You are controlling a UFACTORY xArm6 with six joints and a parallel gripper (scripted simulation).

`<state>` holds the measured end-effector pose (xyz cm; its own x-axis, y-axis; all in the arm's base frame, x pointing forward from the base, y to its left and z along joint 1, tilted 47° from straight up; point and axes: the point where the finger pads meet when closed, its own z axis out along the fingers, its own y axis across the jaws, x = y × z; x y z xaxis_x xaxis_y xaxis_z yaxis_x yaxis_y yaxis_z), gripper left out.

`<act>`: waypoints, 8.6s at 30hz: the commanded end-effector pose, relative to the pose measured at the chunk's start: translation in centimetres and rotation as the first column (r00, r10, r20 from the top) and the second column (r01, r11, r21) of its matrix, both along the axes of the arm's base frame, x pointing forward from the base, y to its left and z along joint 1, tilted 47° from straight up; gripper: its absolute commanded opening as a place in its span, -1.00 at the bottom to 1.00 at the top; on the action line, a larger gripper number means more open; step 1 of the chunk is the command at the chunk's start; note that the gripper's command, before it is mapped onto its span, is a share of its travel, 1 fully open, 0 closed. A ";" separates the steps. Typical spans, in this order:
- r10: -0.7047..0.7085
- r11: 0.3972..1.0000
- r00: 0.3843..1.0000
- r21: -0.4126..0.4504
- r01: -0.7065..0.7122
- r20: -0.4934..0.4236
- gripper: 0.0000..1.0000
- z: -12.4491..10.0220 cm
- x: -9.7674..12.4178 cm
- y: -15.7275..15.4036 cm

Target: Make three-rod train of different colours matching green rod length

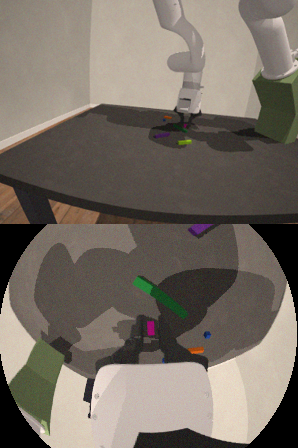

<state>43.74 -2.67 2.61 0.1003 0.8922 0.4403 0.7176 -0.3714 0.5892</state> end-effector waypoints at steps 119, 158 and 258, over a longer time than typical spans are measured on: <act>-0.001 1.000 1.000 0.000 0.001 0.000 -0.92 13.0 0.8 -7.0; -0.001 1.000 1.000 0.000 0.001 0.000 -0.92 7.2 6.8 -4.8; -0.001 1.000 1.000 0.000 0.001 0.000 -0.92 6.4 7.8 -4.5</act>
<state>51.36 -7.11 9.01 0.1007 0.8920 0.4407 0.7183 -0.3716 0.5881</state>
